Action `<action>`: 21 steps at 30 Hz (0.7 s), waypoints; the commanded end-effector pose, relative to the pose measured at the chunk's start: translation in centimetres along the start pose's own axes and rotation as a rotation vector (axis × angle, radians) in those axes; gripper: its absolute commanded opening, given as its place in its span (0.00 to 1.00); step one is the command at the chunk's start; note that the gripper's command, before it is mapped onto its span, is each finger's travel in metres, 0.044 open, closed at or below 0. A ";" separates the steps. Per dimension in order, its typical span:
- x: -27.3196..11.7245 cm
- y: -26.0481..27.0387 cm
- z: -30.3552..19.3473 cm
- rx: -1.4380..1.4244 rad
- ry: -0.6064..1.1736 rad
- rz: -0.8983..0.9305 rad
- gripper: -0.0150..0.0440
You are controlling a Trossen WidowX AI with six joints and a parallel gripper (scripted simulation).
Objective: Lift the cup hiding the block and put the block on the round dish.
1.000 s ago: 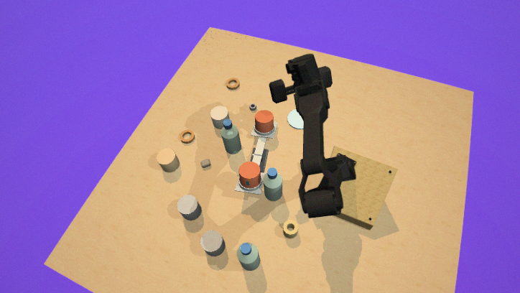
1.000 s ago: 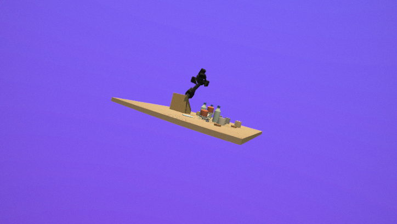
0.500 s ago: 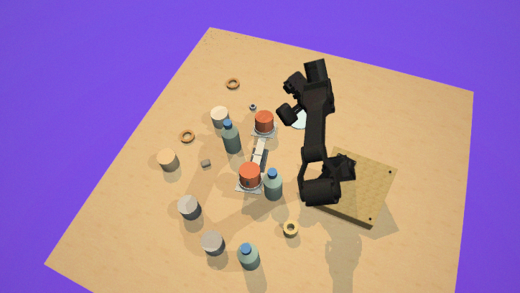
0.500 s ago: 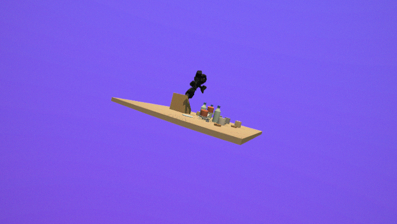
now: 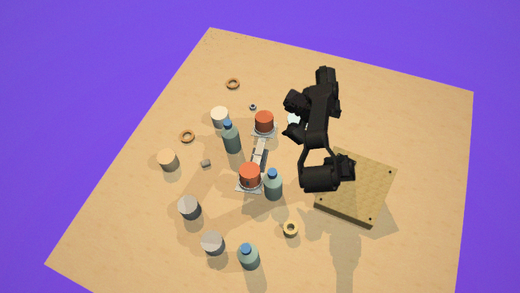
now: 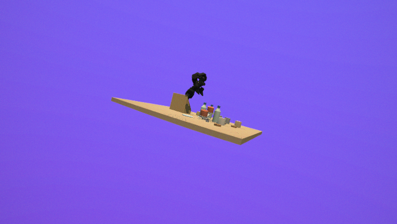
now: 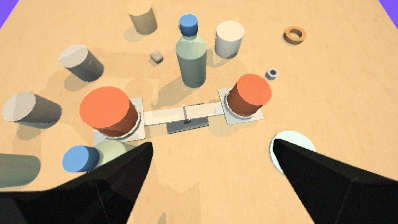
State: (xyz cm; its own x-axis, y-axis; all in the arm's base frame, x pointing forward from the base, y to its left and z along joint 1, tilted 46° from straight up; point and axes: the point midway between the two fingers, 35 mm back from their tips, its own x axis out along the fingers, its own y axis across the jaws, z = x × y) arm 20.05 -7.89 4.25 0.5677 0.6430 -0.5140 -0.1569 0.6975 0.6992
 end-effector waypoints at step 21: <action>1.7 -0.1 1.5 0.095 0.101 0.124 1.00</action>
State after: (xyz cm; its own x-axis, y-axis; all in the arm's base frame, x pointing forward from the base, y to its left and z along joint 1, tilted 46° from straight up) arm 21.47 -6.99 4.76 0.5140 0.7485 -0.4189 -0.1815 0.5722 0.7998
